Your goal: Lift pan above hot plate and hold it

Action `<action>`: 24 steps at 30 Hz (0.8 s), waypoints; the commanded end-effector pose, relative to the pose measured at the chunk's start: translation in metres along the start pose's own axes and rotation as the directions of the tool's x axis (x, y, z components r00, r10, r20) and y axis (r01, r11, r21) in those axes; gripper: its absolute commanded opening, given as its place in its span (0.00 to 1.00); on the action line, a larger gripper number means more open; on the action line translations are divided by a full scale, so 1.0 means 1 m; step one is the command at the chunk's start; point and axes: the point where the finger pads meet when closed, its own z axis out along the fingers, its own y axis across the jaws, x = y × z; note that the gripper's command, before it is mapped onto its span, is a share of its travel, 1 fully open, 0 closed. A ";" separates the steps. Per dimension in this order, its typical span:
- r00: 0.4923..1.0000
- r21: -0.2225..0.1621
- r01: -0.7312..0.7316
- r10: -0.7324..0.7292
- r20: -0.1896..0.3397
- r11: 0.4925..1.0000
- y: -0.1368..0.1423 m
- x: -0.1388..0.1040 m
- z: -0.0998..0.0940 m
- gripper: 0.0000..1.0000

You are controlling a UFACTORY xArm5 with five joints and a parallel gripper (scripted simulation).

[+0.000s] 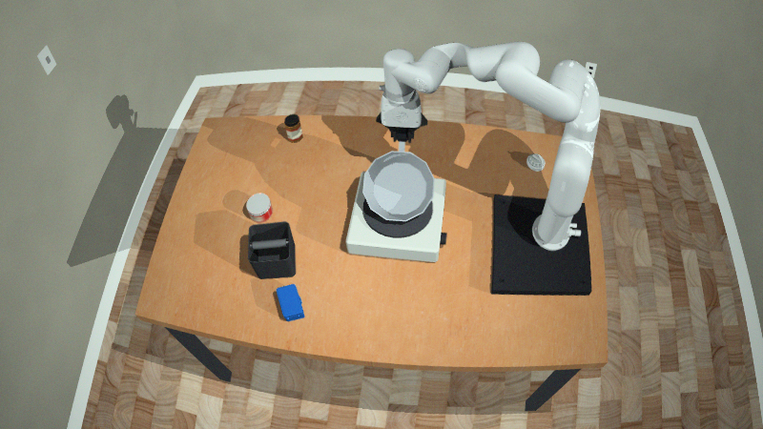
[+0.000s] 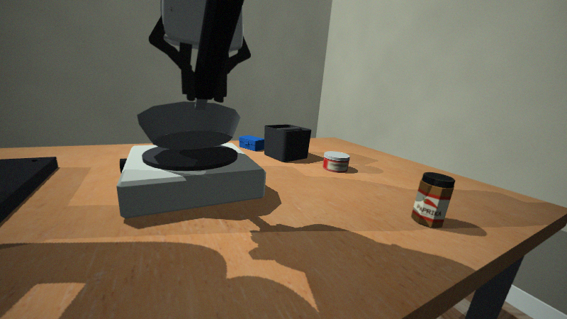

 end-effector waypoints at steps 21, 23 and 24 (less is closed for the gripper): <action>1.000 0.005 0.000 0.000 -0.002 1.000 -0.001 0.000 -0.042 0.00; 1.000 0.005 0.000 0.000 -0.002 1.000 -0.001 0.000 -0.046 0.00; 1.000 0.005 0.000 0.000 -0.002 1.000 -0.001 0.000 -0.048 0.00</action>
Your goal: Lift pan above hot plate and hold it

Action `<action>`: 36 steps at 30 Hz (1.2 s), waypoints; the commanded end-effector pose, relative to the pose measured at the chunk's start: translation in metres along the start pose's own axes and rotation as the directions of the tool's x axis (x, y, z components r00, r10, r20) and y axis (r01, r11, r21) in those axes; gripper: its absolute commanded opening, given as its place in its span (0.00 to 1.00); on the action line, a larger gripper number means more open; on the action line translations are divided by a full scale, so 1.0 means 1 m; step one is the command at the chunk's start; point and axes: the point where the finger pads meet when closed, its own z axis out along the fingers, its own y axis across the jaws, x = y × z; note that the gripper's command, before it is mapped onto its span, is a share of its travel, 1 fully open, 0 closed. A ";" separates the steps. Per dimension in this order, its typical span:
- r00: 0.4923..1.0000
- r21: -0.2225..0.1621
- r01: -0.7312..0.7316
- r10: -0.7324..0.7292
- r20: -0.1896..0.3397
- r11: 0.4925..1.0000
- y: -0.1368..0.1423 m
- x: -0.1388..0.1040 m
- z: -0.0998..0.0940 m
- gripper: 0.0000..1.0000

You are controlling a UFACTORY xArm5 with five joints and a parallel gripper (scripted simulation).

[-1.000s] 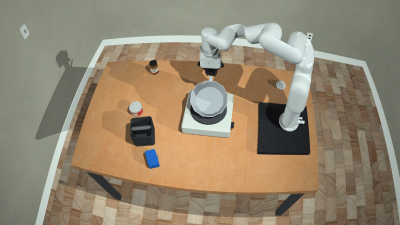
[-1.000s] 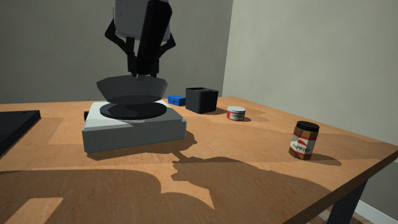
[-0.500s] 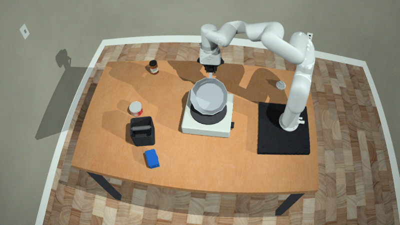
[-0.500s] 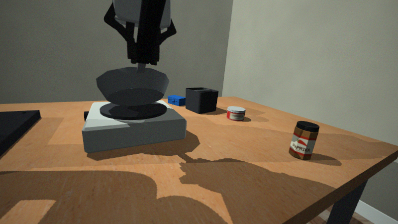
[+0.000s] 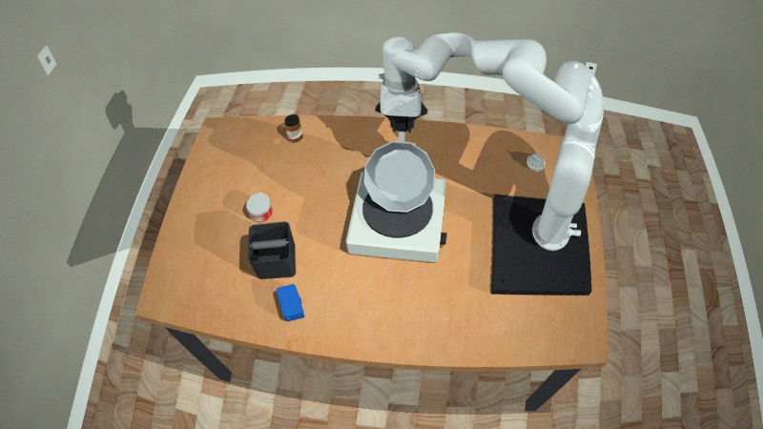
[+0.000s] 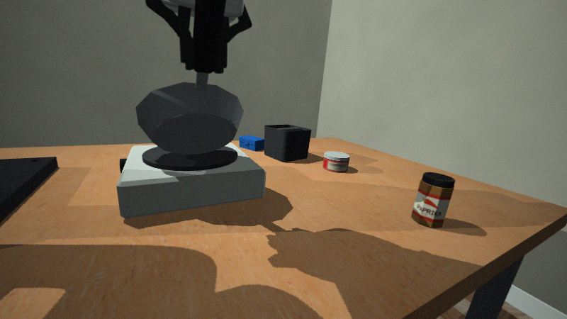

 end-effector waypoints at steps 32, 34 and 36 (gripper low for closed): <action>1.000 0.005 0.000 0.000 -0.002 1.000 -0.001 0.000 -0.063 0.00; 1.000 0.005 0.000 0.000 -0.002 1.000 -0.001 0.000 -0.066 0.00; 1.000 0.005 0.000 0.000 -0.002 1.000 -0.001 0.000 -0.070 0.00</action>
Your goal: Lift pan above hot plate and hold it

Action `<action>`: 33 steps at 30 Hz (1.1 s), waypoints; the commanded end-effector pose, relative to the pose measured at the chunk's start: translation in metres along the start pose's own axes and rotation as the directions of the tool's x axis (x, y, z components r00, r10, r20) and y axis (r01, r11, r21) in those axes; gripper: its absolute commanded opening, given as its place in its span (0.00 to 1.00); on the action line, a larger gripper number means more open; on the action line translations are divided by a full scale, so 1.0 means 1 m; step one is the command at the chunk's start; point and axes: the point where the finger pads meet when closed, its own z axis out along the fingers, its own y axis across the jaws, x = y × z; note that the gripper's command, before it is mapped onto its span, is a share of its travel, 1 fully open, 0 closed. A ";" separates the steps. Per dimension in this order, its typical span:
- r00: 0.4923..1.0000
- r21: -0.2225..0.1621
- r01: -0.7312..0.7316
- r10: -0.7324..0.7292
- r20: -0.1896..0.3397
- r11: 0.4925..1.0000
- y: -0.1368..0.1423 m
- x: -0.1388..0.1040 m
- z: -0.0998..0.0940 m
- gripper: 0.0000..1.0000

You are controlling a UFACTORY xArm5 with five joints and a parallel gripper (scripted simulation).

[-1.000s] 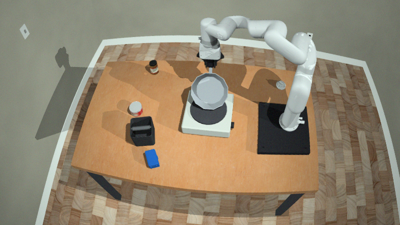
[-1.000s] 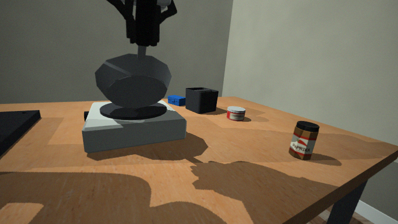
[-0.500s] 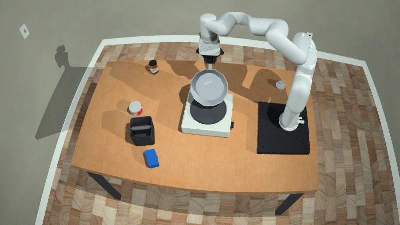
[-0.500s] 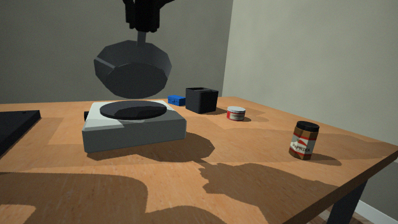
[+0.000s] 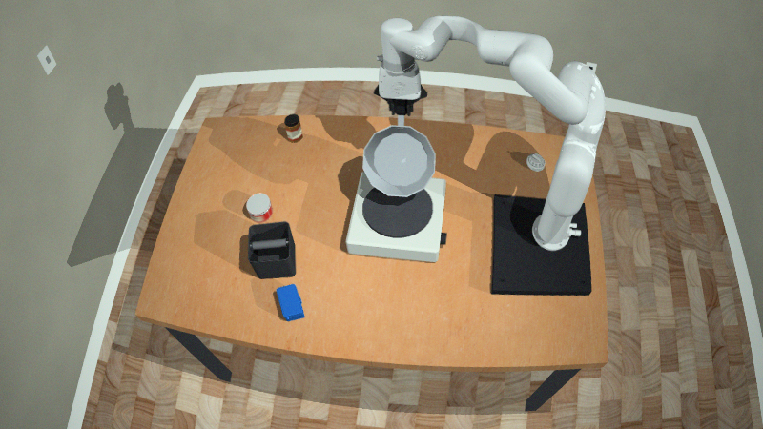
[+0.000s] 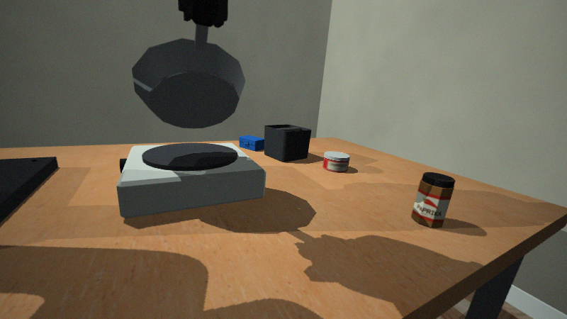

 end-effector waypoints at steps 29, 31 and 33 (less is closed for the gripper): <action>1.000 0.007 0.000 0.000 -0.002 1.000 -0.001 0.000 -0.044 0.00; 1.000 0.007 0.000 0.000 -0.002 1.000 -0.001 0.000 -0.046 0.00; 1.000 0.007 0.000 0.000 -0.002 1.000 -0.001 0.000 -0.049 0.00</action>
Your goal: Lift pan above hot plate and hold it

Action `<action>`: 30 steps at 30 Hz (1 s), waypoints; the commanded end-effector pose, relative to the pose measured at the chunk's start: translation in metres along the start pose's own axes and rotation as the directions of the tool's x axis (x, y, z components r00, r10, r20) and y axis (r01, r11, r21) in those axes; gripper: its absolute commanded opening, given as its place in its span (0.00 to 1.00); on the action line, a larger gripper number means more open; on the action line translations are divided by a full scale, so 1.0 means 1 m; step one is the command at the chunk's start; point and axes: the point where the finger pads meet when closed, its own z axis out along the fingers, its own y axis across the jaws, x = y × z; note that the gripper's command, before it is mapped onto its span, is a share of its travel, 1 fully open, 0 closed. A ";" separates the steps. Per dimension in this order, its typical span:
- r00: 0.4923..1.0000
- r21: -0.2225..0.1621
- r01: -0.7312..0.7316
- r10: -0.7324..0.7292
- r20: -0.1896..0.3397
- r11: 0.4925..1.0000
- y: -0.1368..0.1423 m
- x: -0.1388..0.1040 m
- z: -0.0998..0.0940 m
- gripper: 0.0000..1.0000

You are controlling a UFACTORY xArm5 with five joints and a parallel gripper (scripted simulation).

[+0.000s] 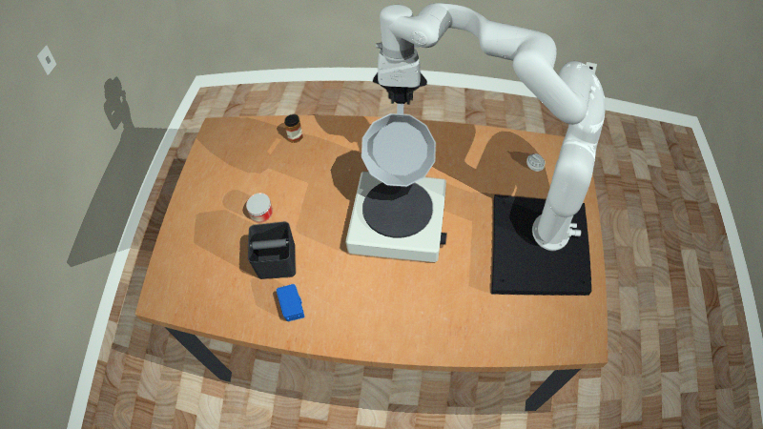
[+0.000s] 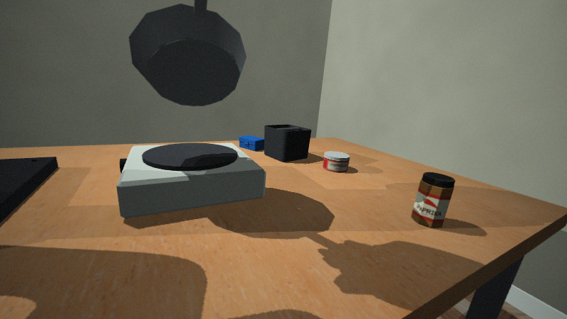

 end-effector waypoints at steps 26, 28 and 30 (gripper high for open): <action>1.000 0.006 0.000 0.000 -0.002 1.000 0.000 0.000 -0.024 0.00; 1.000 0.006 0.000 0.000 -0.002 1.000 0.000 0.000 -0.025 0.00; 1.000 0.006 0.000 0.000 -0.002 1.000 0.000 0.000 -0.025 0.00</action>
